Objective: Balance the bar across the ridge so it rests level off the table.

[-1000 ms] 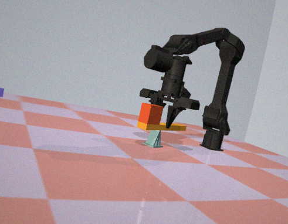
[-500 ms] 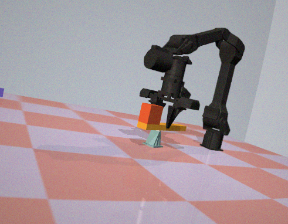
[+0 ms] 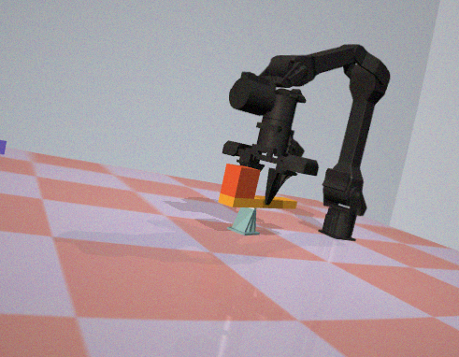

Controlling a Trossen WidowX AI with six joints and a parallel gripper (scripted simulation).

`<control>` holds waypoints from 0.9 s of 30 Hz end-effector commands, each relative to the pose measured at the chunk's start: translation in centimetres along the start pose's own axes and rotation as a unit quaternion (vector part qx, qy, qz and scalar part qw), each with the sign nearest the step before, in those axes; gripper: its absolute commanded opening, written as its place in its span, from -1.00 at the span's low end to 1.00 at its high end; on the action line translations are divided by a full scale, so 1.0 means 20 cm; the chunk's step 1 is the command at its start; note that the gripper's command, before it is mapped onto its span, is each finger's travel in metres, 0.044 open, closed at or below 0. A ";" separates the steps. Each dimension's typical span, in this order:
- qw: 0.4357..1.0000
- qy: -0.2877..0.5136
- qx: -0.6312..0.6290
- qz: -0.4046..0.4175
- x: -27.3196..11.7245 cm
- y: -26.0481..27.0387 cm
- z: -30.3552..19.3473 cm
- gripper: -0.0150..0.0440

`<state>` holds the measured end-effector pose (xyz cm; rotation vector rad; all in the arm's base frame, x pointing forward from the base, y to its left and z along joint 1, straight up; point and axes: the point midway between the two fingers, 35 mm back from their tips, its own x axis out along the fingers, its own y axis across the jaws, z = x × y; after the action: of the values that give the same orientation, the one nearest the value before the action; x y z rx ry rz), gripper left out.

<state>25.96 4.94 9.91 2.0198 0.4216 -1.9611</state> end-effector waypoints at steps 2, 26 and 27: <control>1.000 0.000 0.000 0.000 0.00 0.00 0.00 0.14; 1.000 0.000 0.000 0.000 -0.09 0.00 -0.01 1.00; 1.000 0.000 0.000 0.000 -0.15 0.01 -0.02 1.00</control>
<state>25.77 4.91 10.62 2.0041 0.4219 -1.9776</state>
